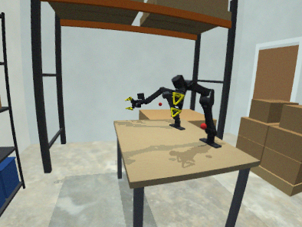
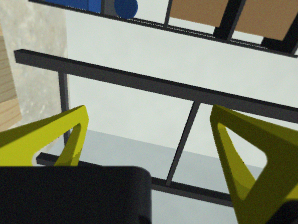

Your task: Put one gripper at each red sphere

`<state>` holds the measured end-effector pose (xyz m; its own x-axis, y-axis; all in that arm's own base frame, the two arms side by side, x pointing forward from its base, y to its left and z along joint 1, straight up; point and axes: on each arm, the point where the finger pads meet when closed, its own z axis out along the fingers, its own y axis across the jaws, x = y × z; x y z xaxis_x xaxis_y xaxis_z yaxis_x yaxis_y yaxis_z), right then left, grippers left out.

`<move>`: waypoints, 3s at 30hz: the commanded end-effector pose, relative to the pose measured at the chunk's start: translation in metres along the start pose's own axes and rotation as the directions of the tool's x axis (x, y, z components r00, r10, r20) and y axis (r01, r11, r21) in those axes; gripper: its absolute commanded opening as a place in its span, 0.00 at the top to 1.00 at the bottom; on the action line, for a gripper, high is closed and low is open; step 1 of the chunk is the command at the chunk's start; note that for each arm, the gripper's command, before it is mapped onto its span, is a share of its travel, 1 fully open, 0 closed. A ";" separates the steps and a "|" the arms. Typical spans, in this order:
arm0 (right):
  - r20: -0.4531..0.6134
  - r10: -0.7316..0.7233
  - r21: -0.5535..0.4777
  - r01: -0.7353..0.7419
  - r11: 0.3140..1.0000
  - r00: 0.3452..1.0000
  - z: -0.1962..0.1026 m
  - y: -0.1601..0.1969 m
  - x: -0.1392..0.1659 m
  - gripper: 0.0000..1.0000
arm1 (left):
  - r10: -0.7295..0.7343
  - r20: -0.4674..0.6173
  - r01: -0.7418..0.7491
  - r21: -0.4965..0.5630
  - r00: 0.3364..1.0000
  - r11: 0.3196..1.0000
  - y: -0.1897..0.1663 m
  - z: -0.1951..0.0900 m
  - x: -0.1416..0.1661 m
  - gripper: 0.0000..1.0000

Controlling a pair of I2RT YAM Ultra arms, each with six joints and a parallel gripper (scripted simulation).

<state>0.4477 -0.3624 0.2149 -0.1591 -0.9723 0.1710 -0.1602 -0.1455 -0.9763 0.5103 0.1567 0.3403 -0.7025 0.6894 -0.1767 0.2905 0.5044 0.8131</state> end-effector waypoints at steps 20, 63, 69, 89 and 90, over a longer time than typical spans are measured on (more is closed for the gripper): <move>-0.004 -0.009 0.013 0.009 1.000 1.000 -0.001 -0.008 0.001 0.00 | -0.008 0.008 0.008 -0.014 1.000 1.000 0.005 -0.005 0.000 0.00; -0.459 0.869 0.372 -0.849 0.375 0.183 -0.263 -0.033 -0.018 0.00 | -0.783 -0.018 0.783 0.019 0.621 0.621 -0.078 -0.072 0.134 0.00; -0.432 0.900 0.524 -0.827 0.205 -0.051 -0.299 -0.019 -0.035 0.00 | -0.855 -0.024 0.855 0.019 0.518 0.518 -0.099 -0.079 0.151 0.00; -0.160 0.801 0.844 -0.501 -0.192 -0.577 -0.379 0.027 -0.082 0.00 | -0.972 -0.038 0.972 0.015 0.233 0.233 -0.160 -0.088 0.189 0.00; -0.156 0.799 0.847 -0.495 -0.195 -0.581 -0.380 0.028 -0.082 0.00 | -0.973 -0.038 0.973 0.015 0.229 0.229 -0.161 -0.088 0.190 0.00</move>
<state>0.0952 -0.2252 0.2190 -0.2535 0.4486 -0.8570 0.9050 0.4228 -0.0464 0.2711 0.1575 0.2077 -0.5553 -0.3442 -0.7571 -0.5811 0.8118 0.0571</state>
